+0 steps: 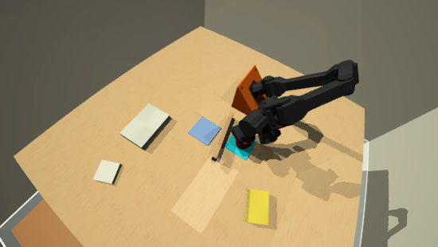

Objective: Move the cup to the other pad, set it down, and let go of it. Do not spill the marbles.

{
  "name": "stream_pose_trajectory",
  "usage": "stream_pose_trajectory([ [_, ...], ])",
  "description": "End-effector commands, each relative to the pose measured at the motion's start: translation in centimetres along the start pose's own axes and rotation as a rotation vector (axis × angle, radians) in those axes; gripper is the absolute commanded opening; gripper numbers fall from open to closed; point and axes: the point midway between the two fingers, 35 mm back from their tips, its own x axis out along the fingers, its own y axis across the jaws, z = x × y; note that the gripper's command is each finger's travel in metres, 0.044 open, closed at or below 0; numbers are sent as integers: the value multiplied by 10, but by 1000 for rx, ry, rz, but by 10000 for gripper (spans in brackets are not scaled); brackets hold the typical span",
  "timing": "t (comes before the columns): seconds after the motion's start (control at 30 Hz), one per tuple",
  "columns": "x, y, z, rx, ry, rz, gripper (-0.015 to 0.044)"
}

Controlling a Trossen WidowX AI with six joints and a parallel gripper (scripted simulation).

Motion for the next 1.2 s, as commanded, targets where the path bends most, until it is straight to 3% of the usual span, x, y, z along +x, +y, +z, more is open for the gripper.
stream_pose_trajectory([
  [0.0, -3, -1, 0, -3, 1, -2, 128],
  [1.17, -47, 0, 0, 1, -2, -1, 128],
])
